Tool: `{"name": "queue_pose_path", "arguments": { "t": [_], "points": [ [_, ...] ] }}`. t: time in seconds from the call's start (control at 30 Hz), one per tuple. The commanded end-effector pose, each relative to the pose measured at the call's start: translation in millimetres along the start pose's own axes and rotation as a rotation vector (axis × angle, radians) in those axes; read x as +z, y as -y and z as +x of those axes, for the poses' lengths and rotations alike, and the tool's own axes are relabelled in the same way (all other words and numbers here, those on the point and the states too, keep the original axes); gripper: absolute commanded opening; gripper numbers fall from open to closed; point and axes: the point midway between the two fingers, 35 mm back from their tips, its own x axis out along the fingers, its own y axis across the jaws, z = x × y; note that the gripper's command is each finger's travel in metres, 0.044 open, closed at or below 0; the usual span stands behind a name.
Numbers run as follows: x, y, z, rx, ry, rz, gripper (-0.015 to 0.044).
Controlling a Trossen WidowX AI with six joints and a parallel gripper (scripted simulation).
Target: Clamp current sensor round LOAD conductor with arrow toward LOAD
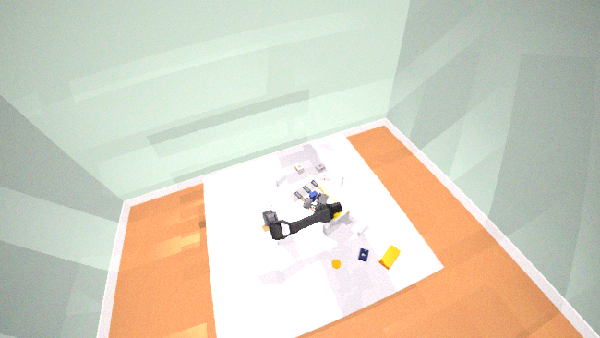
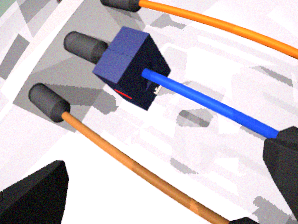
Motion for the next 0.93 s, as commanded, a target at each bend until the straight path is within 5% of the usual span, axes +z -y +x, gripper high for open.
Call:
{"name": "queue_pose_path", "arguments": {
  "t": [0.0,0.73,0.87,0.9],
  "points": [
    [-11.4,-1.5,-18.8,-0.067,0.141,-0.456,0.0440],
    [-8.9,0.2,-13.7,-0.040,0.102,-0.328,0.0440],
    [-0.9,-2.0,-2.0,-0.001,0.020,-0.065,0.0440],
    [-8.0,-0.5,-9.5,-0.022,0.071,-0.209,0.0440]
  ]
}}
